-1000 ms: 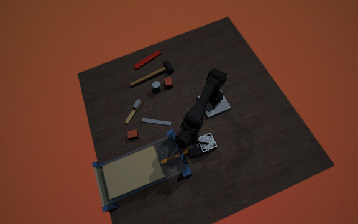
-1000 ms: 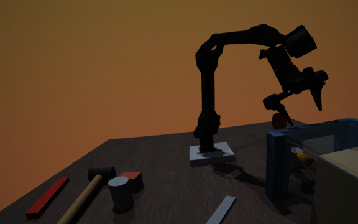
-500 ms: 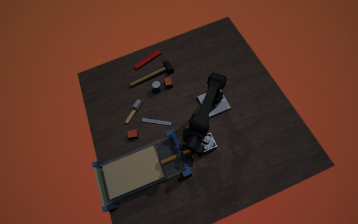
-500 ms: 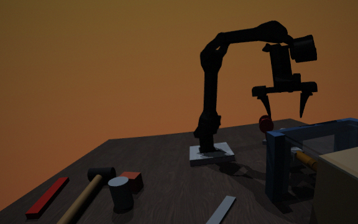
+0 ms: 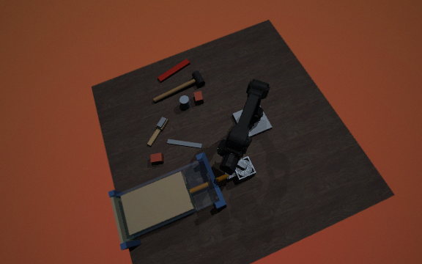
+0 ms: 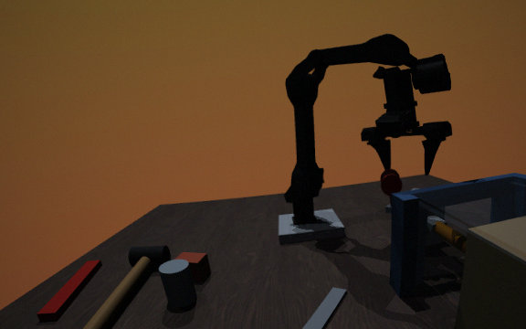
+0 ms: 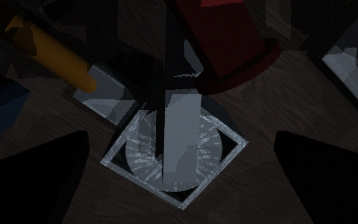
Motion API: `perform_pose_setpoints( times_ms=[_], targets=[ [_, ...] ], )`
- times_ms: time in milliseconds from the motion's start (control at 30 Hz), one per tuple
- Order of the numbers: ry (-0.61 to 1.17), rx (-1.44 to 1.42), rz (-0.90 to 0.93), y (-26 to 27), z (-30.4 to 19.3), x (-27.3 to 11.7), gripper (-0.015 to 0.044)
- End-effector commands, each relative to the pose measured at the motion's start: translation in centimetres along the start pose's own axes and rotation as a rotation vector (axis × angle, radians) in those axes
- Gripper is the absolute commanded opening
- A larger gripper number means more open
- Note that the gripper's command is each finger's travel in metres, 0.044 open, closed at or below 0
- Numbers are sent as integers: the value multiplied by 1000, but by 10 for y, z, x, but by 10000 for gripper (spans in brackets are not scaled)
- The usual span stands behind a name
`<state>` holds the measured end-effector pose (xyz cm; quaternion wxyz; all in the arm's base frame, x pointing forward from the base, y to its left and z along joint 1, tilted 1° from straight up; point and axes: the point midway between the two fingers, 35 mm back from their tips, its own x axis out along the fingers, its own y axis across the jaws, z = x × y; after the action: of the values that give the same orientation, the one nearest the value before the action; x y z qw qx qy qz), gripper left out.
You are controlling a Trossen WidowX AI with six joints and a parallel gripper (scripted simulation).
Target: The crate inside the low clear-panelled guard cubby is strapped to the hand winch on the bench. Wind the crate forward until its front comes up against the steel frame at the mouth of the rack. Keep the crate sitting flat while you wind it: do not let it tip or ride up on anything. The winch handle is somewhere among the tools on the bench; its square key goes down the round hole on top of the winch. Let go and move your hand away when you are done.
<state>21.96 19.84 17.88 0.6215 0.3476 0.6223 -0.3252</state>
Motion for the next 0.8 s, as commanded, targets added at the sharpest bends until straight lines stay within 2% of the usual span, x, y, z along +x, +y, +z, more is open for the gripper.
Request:
perform_pose_setpoints(
  times_ms=[0,767],
  targets=[
    [-4,11,-9,-2,1,24,440],
    [-5,12,-8,-2,1,62,440]
  ],
)
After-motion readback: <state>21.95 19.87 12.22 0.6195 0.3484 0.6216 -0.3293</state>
